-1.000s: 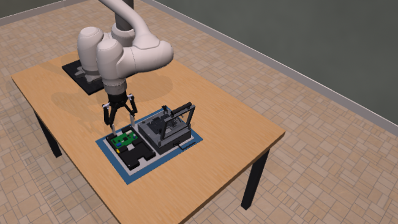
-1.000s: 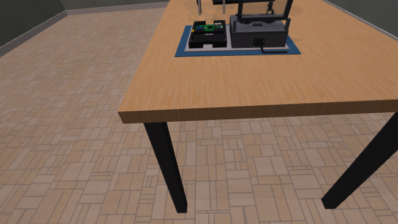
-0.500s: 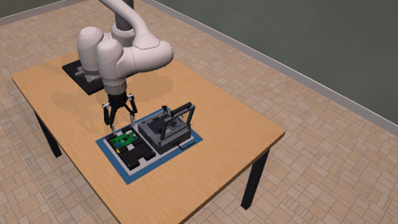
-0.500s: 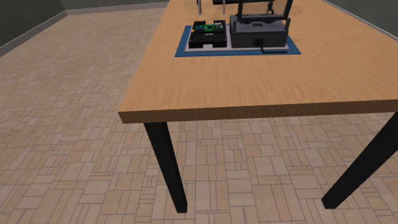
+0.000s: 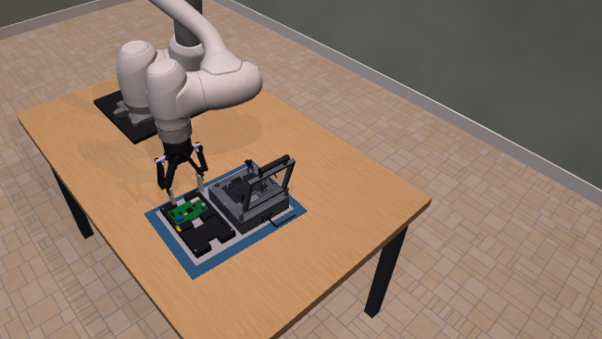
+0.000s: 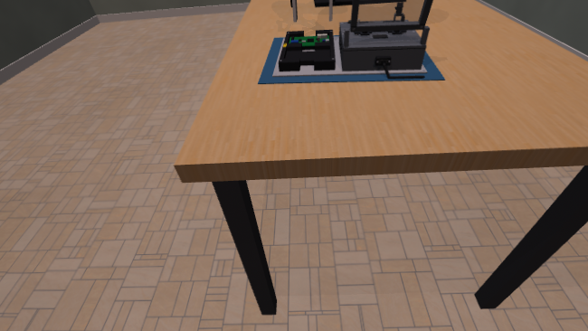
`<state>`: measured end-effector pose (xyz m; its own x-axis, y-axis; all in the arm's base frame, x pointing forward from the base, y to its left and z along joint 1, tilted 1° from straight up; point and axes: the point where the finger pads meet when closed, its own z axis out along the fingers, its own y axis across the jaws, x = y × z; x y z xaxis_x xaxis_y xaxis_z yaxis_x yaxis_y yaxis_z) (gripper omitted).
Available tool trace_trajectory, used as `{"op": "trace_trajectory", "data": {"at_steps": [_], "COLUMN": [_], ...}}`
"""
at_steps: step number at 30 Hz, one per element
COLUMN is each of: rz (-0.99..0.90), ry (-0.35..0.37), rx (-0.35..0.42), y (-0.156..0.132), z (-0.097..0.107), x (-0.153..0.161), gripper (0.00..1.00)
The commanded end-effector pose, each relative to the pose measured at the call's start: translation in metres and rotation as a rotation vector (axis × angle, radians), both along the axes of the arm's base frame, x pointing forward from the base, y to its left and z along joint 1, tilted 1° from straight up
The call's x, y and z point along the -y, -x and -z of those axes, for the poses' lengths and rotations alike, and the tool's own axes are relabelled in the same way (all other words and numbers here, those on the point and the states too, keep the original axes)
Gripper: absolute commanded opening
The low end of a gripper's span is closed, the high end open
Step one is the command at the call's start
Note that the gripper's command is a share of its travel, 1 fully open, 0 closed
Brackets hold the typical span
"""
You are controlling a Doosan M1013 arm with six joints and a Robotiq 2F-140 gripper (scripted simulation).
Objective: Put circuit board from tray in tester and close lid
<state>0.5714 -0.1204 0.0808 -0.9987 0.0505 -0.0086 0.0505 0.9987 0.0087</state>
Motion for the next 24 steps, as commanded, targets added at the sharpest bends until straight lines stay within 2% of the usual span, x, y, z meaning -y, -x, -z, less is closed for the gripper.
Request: {"op": "trace_trajectory", "data": {"at_steps": [1, 24], "rz": [0.000, 0.000], "ry": [0.000, 0.000], "rx": [0.000, 0.000], "y": [0.000, -0.011], "z": [0.000, 0.000], "x": [0.000, 0.008], "gripper": [0.58, 0.58]}}
